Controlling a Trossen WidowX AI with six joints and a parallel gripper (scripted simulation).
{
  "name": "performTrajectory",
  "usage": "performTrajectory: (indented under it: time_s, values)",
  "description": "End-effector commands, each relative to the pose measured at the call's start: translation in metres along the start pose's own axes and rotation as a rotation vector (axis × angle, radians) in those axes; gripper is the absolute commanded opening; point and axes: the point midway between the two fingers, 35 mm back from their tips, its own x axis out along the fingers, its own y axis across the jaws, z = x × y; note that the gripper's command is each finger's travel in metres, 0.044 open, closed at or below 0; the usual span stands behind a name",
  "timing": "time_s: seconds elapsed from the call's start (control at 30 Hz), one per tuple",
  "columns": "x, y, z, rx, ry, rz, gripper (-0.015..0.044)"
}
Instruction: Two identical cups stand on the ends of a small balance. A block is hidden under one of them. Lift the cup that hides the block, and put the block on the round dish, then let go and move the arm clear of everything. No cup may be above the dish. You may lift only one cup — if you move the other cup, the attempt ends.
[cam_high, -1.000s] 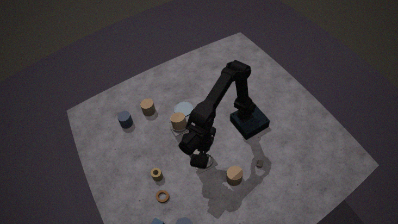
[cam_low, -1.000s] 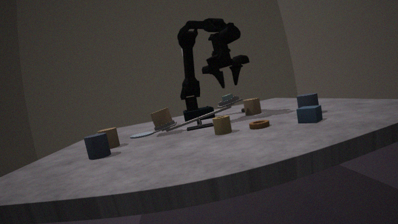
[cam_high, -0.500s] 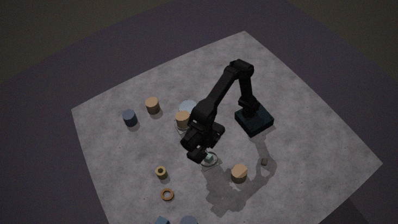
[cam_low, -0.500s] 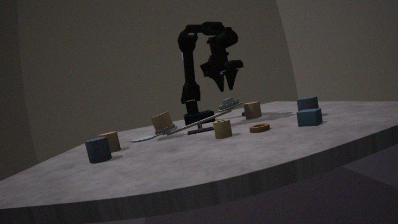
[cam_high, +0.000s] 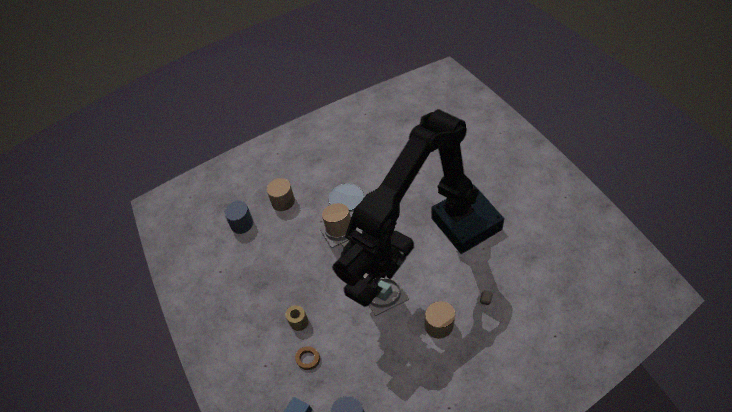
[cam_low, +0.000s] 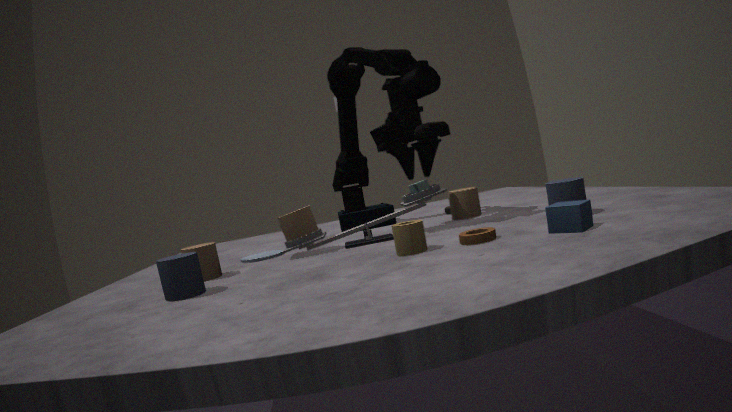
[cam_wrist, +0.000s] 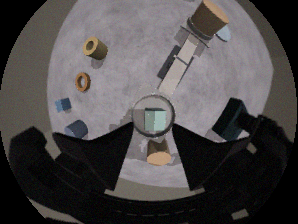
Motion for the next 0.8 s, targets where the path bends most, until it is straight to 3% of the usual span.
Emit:
performTrajectory:
  time_s: [0.0, 0.5, 0.6, 0.77]
  values:
    - [0.008, -0.001, 0.0, 0.005, -0.003, -0.007, 0.026]
    - [0.03, -0.002, 0.0, 0.005, -0.003, -0.007, 0.026]
    - [0.03, -0.002, 0.0, 0.005, -0.003, -0.007, 0.0181]
    - [0.03, -0.002, 0.0, 0.005, -0.003, -0.007, 0.0148]
